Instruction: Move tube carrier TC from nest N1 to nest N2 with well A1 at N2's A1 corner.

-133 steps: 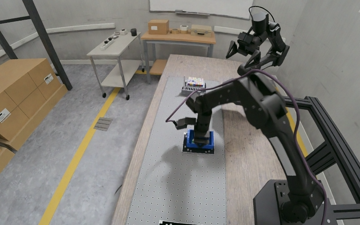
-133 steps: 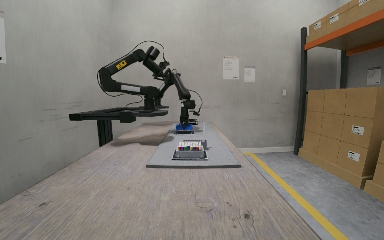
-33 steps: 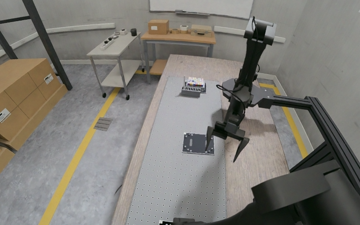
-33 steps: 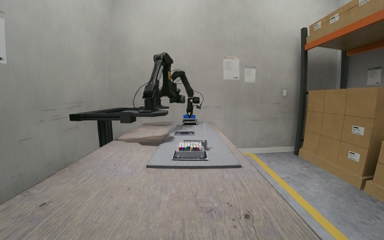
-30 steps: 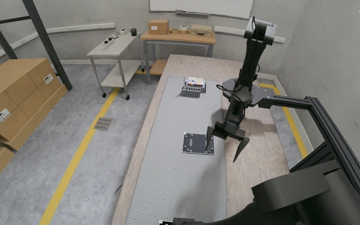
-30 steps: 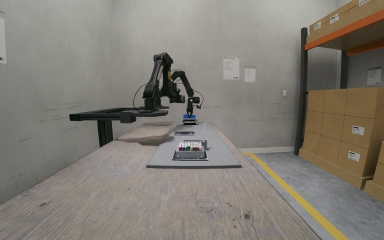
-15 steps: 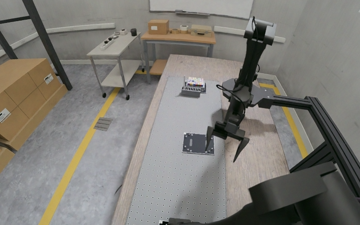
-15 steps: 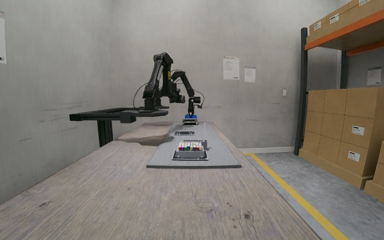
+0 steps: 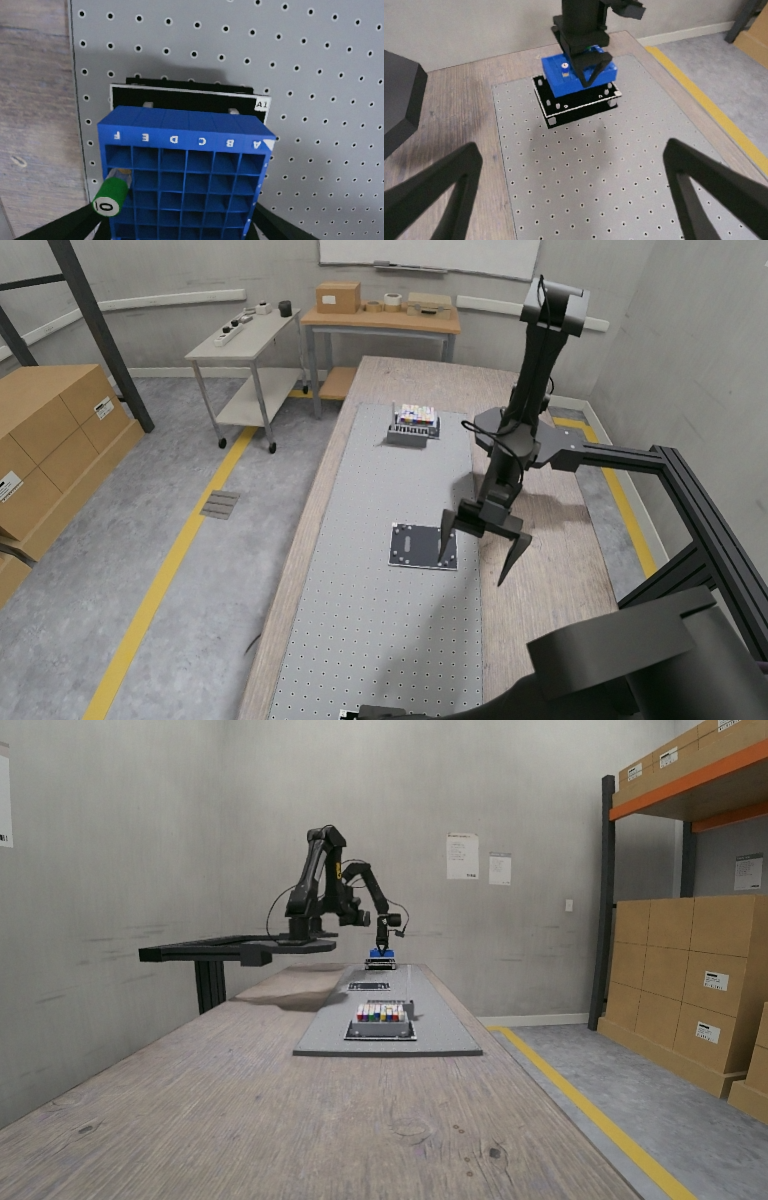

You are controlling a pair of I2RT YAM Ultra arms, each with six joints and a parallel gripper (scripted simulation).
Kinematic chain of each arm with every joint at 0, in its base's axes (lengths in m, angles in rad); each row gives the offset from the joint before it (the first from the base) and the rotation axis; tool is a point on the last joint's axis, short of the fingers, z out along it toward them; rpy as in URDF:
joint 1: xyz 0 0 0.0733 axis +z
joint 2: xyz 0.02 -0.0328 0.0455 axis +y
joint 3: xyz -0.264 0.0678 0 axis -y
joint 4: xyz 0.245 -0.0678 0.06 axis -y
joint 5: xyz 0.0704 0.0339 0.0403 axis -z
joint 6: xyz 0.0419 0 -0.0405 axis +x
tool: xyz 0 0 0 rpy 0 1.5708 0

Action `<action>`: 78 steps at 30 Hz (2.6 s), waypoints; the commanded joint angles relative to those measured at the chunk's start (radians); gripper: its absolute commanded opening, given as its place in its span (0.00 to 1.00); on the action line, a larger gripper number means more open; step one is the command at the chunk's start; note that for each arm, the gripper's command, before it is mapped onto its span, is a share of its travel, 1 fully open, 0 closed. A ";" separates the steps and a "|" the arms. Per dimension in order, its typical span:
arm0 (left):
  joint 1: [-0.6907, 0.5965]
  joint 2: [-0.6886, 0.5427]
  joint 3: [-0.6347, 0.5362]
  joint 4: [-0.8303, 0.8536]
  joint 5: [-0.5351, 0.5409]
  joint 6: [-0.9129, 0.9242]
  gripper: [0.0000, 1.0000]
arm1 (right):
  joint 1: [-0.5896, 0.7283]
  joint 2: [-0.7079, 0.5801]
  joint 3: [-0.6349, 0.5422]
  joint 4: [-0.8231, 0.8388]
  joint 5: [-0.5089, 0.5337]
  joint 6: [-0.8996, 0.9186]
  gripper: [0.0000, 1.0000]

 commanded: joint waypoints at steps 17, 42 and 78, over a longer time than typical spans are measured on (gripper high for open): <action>-0.004 0.020 -0.026 0.057 -0.001 -0.011 0.84 | 0.006 -0.015 0.014 0.019 0.003 0.004 1.00; -0.014 0.077 0.050 -0.042 -0.023 -0.006 0.84 | 0.006 -0.015 0.014 0.019 0.003 0.004 1.00; -0.008 0.107 0.090 -0.090 -0.017 -0.022 0.84 | 0.006 -0.015 0.014 0.019 0.003 0.004 1.00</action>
